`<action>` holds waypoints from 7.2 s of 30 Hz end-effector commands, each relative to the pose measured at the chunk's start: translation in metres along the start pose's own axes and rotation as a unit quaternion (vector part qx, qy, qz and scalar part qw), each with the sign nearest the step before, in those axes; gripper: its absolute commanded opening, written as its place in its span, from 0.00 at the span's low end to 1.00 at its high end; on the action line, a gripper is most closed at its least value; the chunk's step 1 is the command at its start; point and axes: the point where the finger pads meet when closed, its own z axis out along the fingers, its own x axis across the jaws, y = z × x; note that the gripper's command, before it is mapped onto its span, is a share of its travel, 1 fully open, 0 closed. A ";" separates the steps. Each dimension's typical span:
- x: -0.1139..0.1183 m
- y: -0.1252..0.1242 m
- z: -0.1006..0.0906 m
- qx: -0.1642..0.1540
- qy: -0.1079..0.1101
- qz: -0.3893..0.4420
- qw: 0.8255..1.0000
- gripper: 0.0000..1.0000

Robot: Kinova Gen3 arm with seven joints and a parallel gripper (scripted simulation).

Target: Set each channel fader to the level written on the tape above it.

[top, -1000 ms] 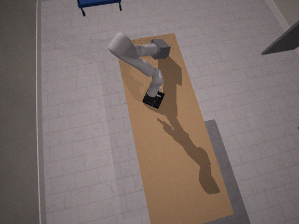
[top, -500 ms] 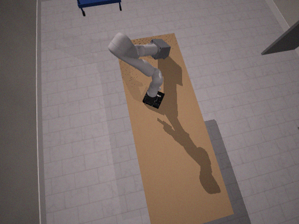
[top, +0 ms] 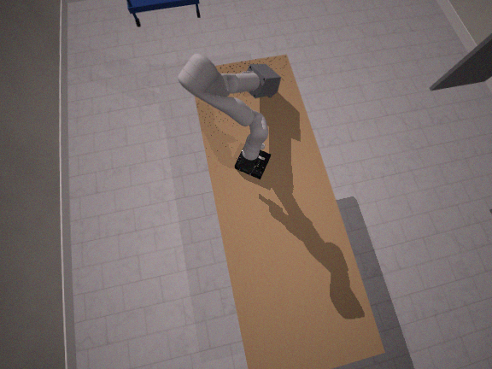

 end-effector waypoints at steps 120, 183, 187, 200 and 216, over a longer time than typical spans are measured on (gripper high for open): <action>0.003 -0.053 -0.075 0.064 -0.099 0.816 0.566 1.00; -0.020 -0.048 -0.038 0.034 -0.150 0.975 0.161 1.00; -0.031 -0.041 -0.017 0.023 -0.151 0.984 0.090 1.00; -0.041 -0.036 -0.002 0.014 -0.150 0.988 0.030 0.00; -0.041 -0.036 -0.002 0.014 -0.150 0.988 0.030 0.00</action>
